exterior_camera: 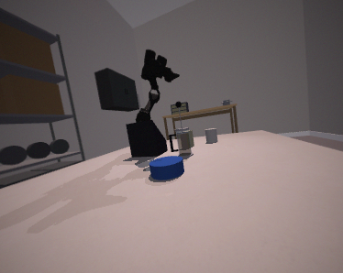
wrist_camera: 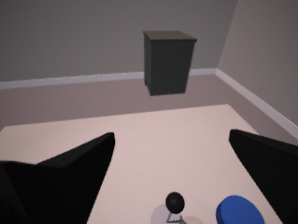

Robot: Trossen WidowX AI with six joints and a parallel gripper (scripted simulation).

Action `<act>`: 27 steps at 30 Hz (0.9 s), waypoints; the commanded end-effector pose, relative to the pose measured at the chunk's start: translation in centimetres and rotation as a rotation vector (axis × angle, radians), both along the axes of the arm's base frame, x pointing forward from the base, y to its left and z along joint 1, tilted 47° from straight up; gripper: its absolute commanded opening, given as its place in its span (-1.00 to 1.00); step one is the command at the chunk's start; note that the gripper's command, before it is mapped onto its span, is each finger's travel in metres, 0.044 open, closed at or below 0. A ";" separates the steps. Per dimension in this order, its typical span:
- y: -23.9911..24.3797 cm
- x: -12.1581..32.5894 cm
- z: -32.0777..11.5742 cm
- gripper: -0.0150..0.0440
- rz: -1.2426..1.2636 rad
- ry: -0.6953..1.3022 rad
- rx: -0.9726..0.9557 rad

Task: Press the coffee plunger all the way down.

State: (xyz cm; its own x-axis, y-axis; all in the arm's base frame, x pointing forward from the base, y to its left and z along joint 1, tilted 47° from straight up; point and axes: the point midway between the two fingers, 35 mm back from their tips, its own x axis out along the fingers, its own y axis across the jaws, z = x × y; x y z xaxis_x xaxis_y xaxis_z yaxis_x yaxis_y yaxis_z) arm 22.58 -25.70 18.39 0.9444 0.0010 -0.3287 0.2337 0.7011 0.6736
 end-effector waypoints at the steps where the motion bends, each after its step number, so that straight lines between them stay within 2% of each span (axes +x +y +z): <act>1: 3.2 -0.9 -5.2 1.00 0.057 0.082 0.071; 14: 8.6 -0.5 -11.0 1.00 0.079 0.112 0.099; 27: 8.7 0.7 -11.8 1.00 0.079 0.118 0.098</act>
State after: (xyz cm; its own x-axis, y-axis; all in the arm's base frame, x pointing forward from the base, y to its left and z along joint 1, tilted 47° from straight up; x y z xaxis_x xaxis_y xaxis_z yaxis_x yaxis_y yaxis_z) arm 22.94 -17.25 7.08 0.8988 0.1076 -0.4250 0.2562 0.6578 0.7083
